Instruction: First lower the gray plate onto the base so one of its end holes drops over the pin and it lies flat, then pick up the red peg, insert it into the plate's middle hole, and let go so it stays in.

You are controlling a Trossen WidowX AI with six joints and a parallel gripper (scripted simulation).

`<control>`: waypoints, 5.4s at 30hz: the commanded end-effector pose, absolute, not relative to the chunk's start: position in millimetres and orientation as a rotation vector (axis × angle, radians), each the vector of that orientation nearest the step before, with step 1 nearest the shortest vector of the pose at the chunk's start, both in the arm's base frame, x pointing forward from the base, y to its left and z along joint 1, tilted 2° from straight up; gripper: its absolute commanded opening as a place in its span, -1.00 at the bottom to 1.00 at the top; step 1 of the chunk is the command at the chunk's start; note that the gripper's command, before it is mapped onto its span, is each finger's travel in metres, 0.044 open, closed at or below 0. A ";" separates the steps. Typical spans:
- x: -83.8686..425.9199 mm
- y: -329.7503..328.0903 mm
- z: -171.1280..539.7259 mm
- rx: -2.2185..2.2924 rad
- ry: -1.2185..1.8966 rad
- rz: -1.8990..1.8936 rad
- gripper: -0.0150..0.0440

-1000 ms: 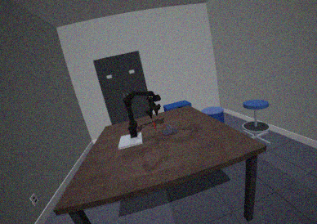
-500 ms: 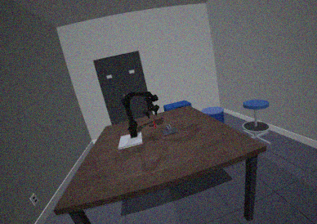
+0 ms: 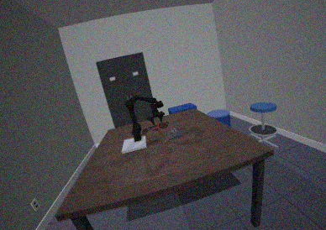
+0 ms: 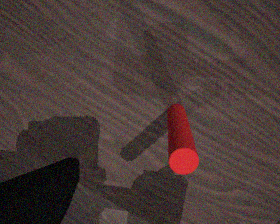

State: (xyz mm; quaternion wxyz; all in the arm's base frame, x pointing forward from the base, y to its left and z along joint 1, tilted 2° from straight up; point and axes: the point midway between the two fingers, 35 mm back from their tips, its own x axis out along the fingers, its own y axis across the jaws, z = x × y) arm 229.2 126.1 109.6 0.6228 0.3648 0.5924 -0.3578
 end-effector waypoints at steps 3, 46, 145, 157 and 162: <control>230.7 125.7 99.6 0.837 1.357 -0.826 1.00; 231.7 123.6 56.7 0.837 1.357 -0.827 -0.33; 333.0 4.1 140.0 0.851 1.346 -0.833 -0.49; 345.2 -29.5 141.9 0.834 1.340 -0.828 -0.49; 349.1 -43.9 142.4 0.829 1.337 -0.831 -0.49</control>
